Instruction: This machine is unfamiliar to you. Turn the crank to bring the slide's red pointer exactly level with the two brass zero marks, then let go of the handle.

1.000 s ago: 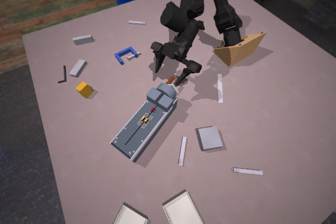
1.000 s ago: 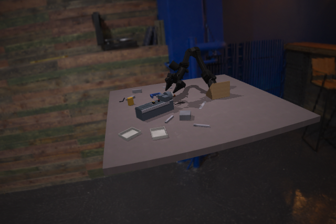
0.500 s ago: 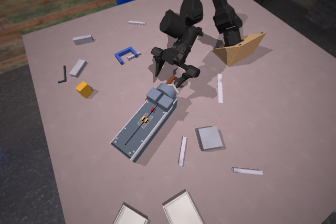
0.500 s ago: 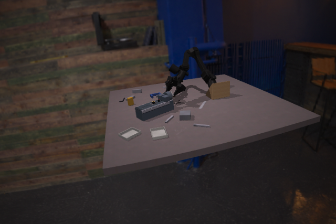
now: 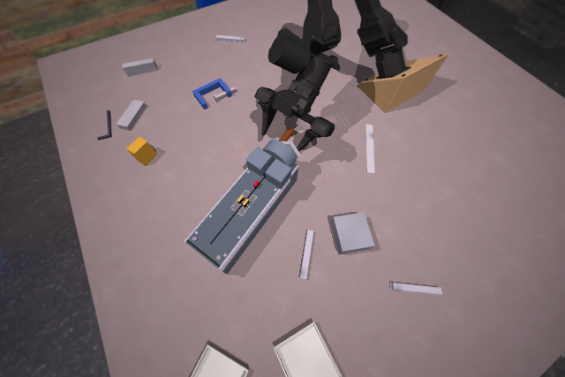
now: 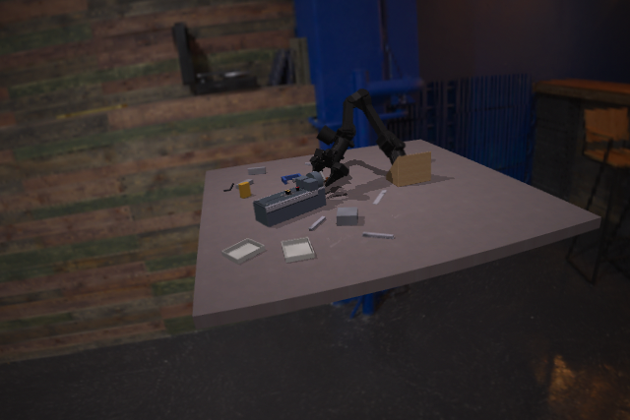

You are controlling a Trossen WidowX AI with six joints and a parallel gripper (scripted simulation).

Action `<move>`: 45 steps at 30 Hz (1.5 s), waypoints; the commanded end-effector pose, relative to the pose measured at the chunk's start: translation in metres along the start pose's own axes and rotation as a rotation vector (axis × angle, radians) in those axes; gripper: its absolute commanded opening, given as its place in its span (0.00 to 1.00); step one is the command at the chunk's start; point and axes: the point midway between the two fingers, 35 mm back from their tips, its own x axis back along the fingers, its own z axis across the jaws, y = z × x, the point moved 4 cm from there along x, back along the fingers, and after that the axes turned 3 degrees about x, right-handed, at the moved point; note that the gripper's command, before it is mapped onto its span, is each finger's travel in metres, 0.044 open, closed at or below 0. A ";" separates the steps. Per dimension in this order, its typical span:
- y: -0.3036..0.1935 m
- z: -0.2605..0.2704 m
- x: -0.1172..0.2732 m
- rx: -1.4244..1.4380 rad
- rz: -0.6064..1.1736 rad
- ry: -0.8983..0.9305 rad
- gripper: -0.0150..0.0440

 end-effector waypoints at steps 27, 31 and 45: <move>-0.014 0.005 -0.008 0.010 0.013 0.011 0.25; -0.014 0.005 -0.008 0.010 0.013 0.011 0.25; -0.017 0.011 -0.013 0.010 0.013 0.011 0.25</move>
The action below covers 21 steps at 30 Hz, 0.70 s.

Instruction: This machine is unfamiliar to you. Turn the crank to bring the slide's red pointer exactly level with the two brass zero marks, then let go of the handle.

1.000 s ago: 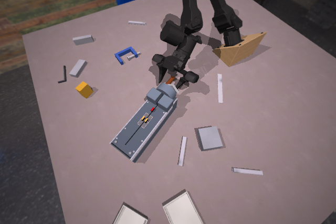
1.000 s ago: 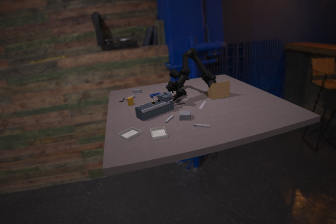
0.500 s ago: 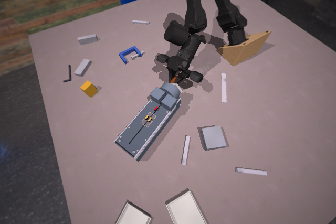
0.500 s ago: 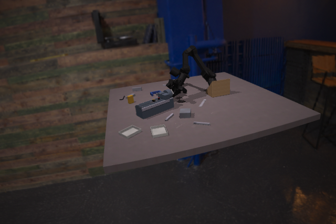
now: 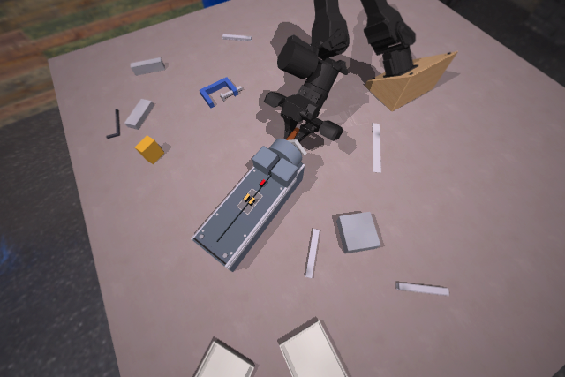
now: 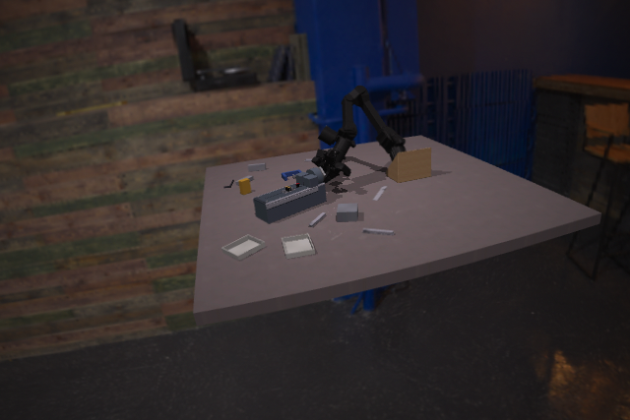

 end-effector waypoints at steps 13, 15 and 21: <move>-0.006 0.023 -0.007 0.003 0.005 0.005 0.25; -0.006 0.026 -0.007 0.003 0.005 0.005 0.25; -0.003 0.035 -0.005 0.002 0.005 0.006 0.25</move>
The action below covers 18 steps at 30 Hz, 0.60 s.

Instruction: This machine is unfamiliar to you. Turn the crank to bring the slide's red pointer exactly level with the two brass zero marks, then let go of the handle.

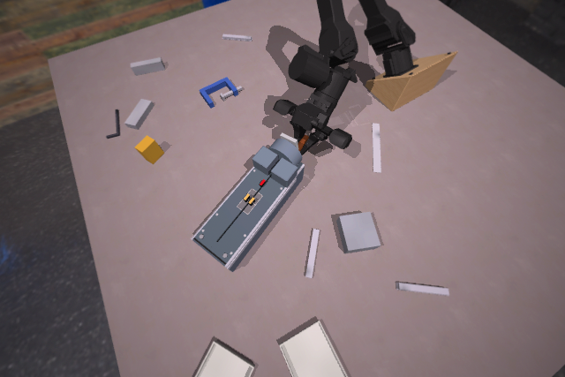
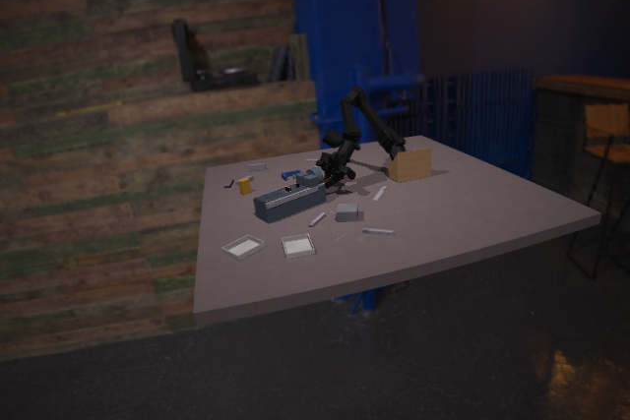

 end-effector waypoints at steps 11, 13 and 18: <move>0.003 0.014 0.003 0.003 -0.001 0.008 0.25; 0.004 0.015 0.004 0.003 -0.001 0.008 0.25; 0.005 0.017 0.005 0.003 -0.001 0.008 0.25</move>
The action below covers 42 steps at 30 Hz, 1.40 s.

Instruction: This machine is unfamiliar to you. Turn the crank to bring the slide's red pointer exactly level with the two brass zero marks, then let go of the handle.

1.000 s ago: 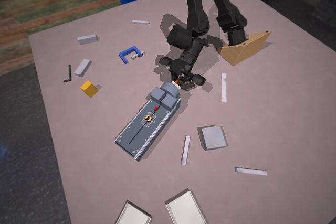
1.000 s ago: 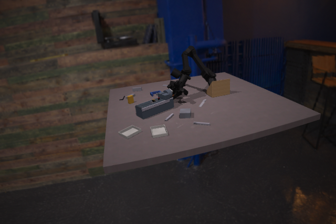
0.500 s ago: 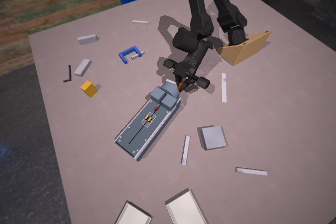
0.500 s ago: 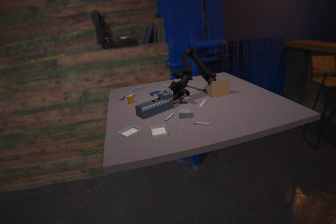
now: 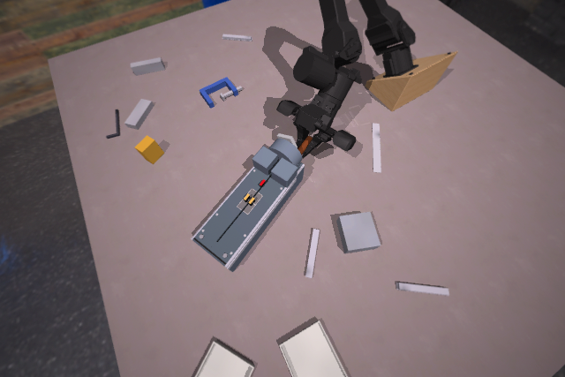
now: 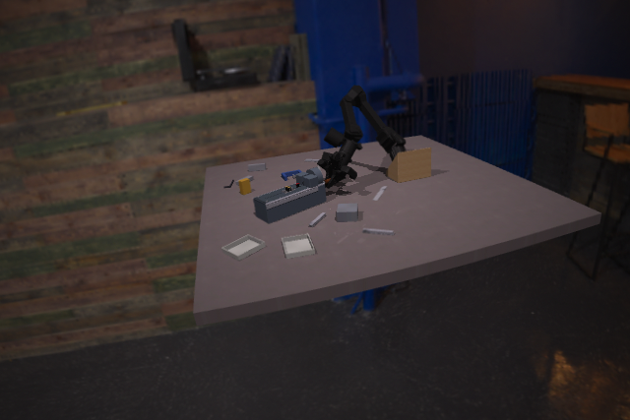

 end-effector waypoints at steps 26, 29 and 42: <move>0.020 0.016 0.021 0.012 -0.010 0.018 0.25; 0.023 0.015 0.023 0.012 -0.010 0.018 0.25; 0.032 0.009 0.033 0.012 -0.010 0.018 0.25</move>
